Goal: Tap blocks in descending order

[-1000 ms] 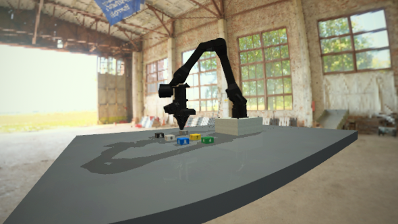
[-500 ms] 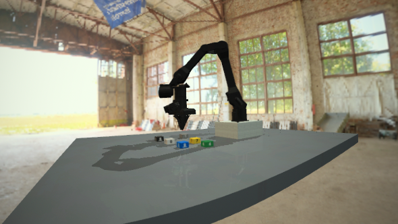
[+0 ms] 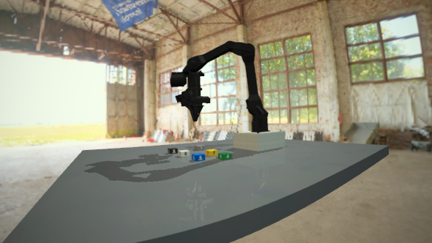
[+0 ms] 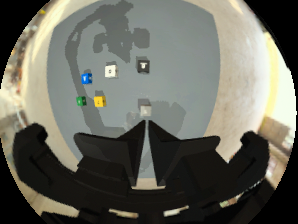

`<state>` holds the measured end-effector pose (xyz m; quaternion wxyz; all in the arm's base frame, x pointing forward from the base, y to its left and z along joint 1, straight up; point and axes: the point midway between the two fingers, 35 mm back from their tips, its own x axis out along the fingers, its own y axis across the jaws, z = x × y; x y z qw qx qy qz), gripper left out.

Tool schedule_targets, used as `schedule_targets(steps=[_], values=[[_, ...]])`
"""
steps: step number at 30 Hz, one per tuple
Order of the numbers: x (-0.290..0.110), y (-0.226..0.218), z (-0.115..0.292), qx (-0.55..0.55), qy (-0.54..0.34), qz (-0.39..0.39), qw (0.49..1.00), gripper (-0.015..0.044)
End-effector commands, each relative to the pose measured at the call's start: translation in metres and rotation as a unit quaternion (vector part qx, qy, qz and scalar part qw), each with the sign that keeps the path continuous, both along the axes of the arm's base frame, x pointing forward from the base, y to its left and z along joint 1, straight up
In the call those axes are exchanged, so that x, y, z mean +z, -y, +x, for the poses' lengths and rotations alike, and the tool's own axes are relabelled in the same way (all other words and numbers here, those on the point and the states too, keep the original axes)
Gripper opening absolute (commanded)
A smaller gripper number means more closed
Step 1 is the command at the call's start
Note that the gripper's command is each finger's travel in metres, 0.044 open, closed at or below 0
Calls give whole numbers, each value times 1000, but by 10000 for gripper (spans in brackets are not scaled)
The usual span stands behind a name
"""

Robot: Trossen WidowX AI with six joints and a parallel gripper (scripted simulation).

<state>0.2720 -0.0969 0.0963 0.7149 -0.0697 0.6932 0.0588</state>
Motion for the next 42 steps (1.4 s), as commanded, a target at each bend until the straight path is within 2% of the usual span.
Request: schedule_targets(steps=[1,7,9,12,16,18,42], values=[[3,-32,30,11,5,1,1000,20],[4,-113,74,7,5,6,1000,20],[4,-123,77,5,4,7,1000,20],[0,-123,78,5,4,7,1000,20],[-64,-123,81,5,4,7,1000,20],[-77,-123,80,5,3,7,1000,20],[-104,-123,81,5,3,7,1000,20]])
